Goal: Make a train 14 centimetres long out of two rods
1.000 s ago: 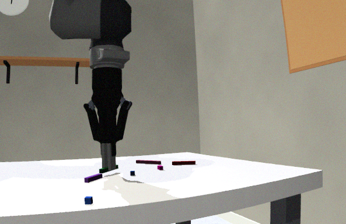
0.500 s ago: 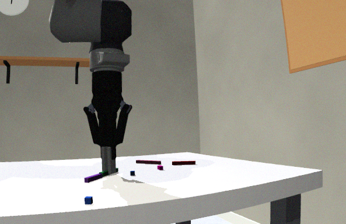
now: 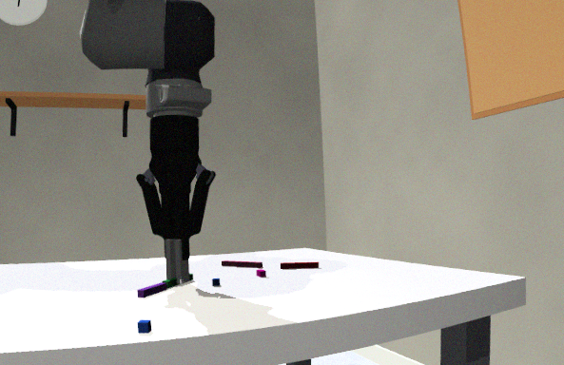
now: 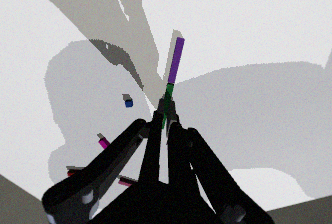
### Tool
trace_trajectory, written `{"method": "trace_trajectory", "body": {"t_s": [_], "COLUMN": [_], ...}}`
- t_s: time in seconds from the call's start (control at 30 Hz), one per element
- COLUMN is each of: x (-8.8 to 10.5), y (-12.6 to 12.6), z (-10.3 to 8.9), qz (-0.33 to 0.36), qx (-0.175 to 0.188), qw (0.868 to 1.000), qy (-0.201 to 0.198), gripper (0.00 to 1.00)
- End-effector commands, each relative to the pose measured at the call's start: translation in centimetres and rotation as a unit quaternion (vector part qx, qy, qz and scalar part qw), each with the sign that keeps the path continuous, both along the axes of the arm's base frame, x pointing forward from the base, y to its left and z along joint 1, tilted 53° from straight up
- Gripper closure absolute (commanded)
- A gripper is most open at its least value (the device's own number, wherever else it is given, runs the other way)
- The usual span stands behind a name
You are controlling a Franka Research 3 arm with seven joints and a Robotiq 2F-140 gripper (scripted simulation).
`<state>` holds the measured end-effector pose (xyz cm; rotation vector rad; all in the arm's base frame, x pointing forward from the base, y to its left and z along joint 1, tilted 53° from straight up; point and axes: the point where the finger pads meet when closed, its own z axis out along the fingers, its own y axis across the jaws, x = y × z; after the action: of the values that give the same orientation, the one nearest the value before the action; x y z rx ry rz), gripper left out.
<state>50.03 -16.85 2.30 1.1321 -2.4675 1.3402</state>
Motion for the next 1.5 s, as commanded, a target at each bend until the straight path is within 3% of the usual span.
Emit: {"method": "trace_trajectory", "body": {"t_s": [0.0,0.67,1.1,1.47], "x": [0.08,0.08,0.08,0.07], "y": [-0.09,-0.09,-0.09,-0.09], "z": [-0.05,-0.05,-0.05,-0.05], "qz": [0.000,0.000,0.000,0.000], "qx": [0.001,0.001,0.001,0.001], "qw": [1.000,1.000,1.000,1.000], "qy": [-0.002,-0.002,-0.002,-0.002], "gripper": [0.88,0.88,0.77,0.77]}}
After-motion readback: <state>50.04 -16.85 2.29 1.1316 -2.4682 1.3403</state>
